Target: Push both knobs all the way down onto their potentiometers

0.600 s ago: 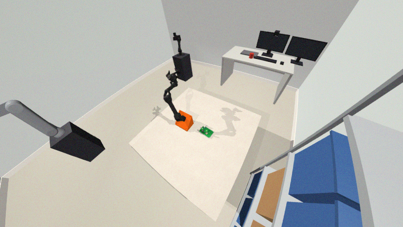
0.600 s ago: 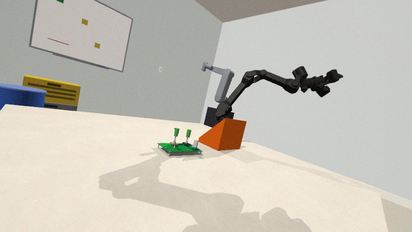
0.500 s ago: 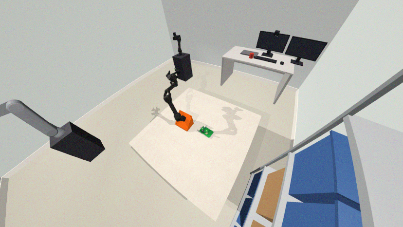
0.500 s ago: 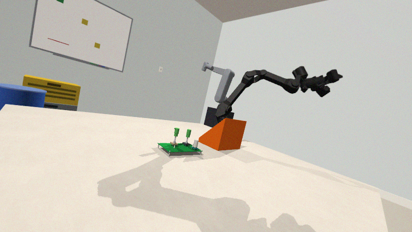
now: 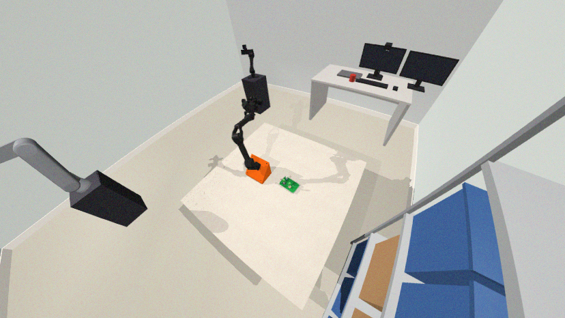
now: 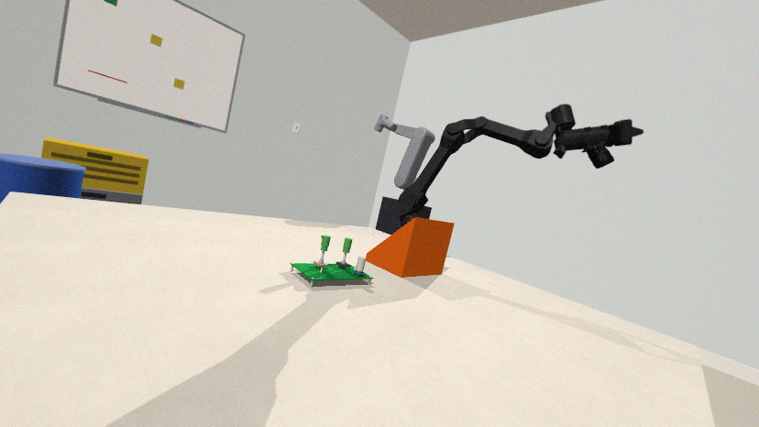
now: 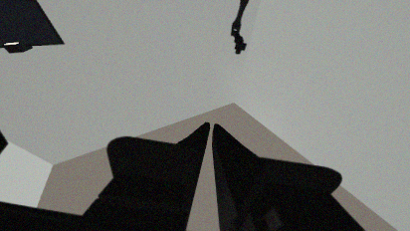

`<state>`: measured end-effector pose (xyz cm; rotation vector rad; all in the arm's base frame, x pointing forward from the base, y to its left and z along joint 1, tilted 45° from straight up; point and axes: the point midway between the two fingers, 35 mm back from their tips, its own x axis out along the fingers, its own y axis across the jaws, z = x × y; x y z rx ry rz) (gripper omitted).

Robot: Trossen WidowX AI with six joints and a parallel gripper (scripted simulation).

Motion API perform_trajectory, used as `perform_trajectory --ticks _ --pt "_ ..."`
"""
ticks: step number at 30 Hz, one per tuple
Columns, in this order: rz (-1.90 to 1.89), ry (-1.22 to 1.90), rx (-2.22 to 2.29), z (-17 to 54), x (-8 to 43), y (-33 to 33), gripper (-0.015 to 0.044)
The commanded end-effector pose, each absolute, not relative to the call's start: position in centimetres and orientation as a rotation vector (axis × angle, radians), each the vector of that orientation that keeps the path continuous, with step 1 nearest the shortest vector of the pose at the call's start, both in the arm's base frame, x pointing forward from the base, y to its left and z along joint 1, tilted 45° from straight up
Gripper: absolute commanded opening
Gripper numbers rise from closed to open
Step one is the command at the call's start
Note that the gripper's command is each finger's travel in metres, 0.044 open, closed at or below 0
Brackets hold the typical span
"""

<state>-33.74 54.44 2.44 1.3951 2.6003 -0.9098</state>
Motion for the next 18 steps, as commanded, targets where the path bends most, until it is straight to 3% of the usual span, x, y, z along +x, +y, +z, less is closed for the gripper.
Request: perform_trajectory --ticks 1,18 --pt "-1.033 2.514 1.476 1.8 -31.2 55.1 0.0000" --pt "-1.475 1.973 1.967 -1.0 -15.6 57.7 0.0000"
